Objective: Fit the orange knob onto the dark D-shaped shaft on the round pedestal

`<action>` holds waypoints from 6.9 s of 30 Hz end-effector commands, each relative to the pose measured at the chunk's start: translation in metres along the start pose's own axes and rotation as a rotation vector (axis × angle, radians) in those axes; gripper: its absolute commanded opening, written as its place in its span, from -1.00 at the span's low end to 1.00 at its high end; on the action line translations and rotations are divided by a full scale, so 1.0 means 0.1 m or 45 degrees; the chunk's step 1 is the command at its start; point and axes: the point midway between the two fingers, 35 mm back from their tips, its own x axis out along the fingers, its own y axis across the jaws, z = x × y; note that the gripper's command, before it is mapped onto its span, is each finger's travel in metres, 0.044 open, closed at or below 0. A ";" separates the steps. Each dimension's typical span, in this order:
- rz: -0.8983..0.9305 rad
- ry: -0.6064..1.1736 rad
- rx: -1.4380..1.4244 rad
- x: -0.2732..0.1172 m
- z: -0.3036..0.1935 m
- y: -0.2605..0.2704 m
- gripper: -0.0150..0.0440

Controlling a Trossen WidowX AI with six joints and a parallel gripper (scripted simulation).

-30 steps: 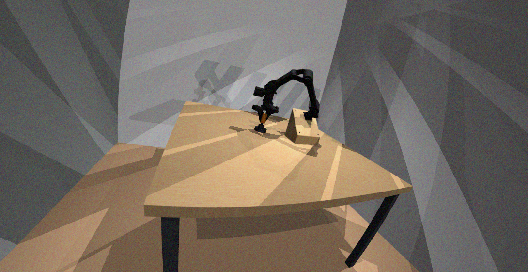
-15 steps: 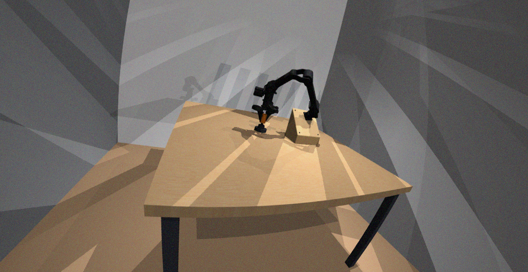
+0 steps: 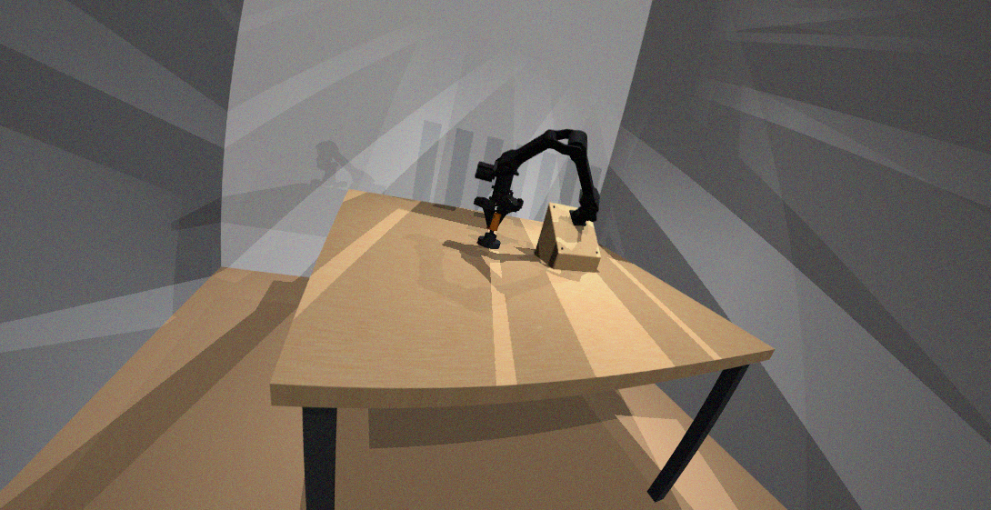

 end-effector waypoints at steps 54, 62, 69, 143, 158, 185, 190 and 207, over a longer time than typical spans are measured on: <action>-0.003 0.007 -0.304 -0.01 -0.02 -0.02 -0.49; -0.003 0.007 -0.304 0.00 -0.01 -0.01 -0.49; -0.003 0.007 -0.304 0.00 0.00 0.01 -0.49; -0.002 0.007 -0.570 0.05 0.01 0.01 -0.49; -0.002 0.007 -0.578 0.12 0.02 0.02 -0.49; 0.001 0.009 -0.590 0.18 0.02 0.02 0.22; 0.001 0.009 -0.590 0.18 0.02 0.02 0.67; 0.011 0.015 -0.555 -0.46 -0.01 0.01 1.00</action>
